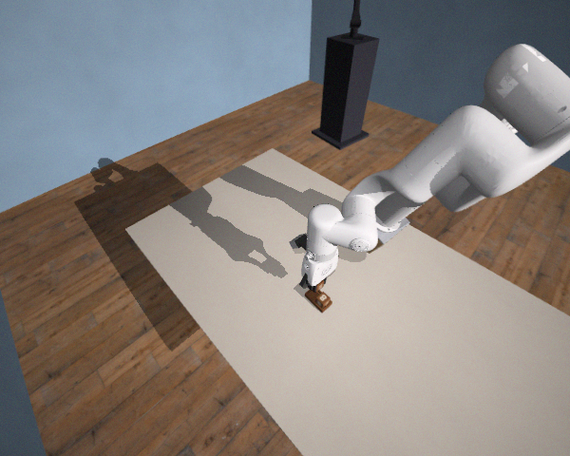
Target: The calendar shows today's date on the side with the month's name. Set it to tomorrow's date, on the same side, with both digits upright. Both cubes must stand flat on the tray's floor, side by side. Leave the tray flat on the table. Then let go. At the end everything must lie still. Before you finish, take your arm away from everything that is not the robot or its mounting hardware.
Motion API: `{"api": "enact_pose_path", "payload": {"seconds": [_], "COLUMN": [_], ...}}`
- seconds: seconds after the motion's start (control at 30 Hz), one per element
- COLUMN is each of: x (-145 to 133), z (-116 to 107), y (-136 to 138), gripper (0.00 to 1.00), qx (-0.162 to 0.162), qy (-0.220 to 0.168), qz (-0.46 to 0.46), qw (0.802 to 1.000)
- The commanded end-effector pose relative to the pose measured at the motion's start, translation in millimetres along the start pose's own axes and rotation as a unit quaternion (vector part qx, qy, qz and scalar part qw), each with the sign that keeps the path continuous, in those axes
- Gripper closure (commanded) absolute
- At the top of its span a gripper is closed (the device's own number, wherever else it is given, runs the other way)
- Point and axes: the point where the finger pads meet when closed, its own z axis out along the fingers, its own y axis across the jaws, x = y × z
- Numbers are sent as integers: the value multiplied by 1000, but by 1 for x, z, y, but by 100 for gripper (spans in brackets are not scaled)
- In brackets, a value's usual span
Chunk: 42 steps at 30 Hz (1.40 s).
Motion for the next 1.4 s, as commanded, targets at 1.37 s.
{"api": "enact_pose_path", "payload": {"seconds": [1.37], "x": [0], "z": [16], "y": [-1], "gripper": [71], "qx": [2], "qy": [0], "qz": [0], "qw": [1000]}}
